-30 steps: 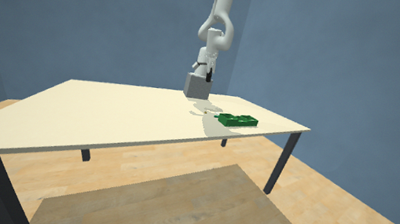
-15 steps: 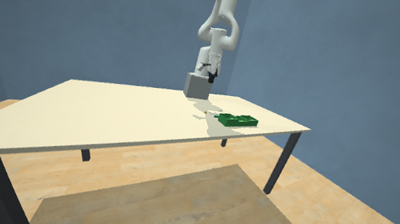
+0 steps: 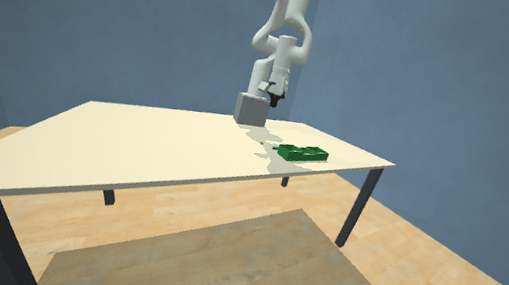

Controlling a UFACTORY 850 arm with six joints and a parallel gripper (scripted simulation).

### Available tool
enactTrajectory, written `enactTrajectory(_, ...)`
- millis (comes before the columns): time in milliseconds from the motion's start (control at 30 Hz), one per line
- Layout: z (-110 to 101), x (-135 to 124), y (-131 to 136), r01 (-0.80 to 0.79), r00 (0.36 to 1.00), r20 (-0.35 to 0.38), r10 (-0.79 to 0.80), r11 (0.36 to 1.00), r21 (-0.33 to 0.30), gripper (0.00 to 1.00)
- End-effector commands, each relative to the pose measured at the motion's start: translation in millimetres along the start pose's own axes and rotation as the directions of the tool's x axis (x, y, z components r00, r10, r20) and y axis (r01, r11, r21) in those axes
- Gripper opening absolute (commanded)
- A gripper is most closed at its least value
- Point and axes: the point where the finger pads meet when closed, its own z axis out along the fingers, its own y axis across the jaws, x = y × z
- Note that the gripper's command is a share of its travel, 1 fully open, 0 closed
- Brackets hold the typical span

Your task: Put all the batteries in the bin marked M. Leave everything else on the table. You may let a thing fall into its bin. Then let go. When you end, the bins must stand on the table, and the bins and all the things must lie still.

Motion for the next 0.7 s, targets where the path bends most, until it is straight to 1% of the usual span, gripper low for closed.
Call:
enactTrajectory(0, -1.8, 2.0, -12.4, 0.155, 0.988, -0.021, -0.154, 0.988, 0.015, 0.07)
enactTrajectory(33, -1.8, 2.0, -12.4, 0.172, 0.985, -0.023, -0.171, 0.985, 0.017, 0.07)
enactTrajectory(100, -4.2, 2.7, -28.8, 0.222, 0.975, -0.033, -0.221, 0.975, 0.012, 0.07)
enactTrajectory(233, -4.3, 2.7, -28.8, 0.308, 0.950, -0.047, -0.307, 0.951, 0.013, 0.07)
enactTrajectory(267, -5.5, 2.7, -37.1, 0.332, 0.942, -0.052, -0.331, 0.943, 0.010, 0.07)
enactTrajectory(333, -5.5, 2.7, -37.1, 0.332, 0.942, -0.052, -0.331, 0.943, 0.010, 0.07)
enactTrajectory(367, -6.8, 2.7, -45.3, 0.394, 0.918, -0.062, -0.393, 0.919, 0.008, 0.07)
enactTrajectory(433, -6.8, 2.7, -45.5, 0.429, 0.901, -0.068, -0.428, 0.903, 0.005, 0.07)
enactTrajectory(500, -9.4, 1.9, -62.0, 0.468, 0.881, -0.076, -0.467, 0.884, -0.002, 0.07)
enactTrajectory(633, -9.5, 1.9, -62.5, 0.548, 0.833, -0.090, -0.546, 0.836, -0.007, 0.07)
enactTrajectory(667, -10.8, 1.1, -70.7, 0.567, 0.819, -0.093, -0.565, 0.824, -0.011, 0.07)
